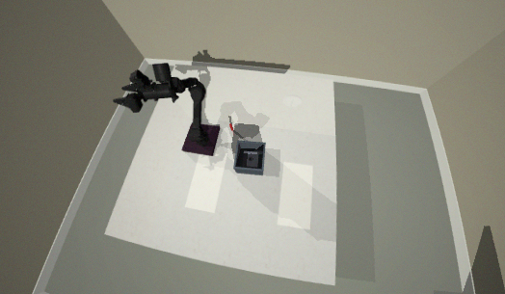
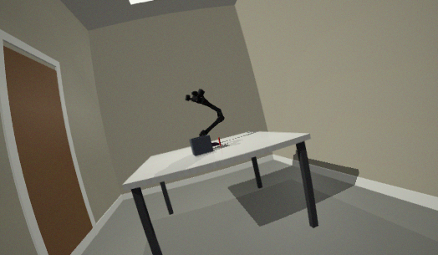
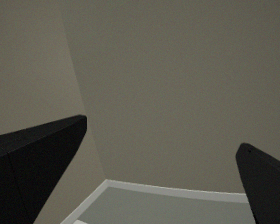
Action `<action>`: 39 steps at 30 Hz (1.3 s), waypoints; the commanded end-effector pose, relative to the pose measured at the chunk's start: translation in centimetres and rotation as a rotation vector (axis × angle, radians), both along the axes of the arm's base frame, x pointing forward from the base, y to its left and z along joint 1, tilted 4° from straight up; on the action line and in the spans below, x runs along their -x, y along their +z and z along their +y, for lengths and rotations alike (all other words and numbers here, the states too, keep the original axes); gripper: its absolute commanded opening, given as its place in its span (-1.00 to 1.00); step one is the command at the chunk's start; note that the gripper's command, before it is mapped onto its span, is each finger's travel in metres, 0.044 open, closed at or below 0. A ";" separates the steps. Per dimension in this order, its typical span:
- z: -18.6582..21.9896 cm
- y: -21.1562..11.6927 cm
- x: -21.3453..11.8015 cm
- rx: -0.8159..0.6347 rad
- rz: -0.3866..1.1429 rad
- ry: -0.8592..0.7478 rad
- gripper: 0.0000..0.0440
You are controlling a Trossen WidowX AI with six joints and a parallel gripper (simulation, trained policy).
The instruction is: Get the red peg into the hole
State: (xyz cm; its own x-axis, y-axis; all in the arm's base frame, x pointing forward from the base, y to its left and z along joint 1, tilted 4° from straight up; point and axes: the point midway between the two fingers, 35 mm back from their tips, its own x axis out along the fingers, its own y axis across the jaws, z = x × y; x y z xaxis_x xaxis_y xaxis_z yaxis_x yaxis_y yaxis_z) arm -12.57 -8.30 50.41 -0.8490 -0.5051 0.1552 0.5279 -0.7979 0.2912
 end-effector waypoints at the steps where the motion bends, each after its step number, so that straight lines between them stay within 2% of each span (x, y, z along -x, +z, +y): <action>1: -1.2 0.1 -0.6 0.028 -0.023 0.072 1.00; 13: -3.9 -0.1 -2.8 0.130 -0.157 0.309 1.00; 26: -7.4 -0.2 -7.7 0.235 -0.369 0.651 1.00; 39: -9.2 -1.0 -13.2 0.269 -0.630 0.947 1.00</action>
State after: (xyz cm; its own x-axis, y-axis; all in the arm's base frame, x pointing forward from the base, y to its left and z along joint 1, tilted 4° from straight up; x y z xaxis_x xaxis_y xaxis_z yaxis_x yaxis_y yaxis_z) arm -0.18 -17.23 49.43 -0.1555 -0.9867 0.0464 0.6013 -0.0572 0.7970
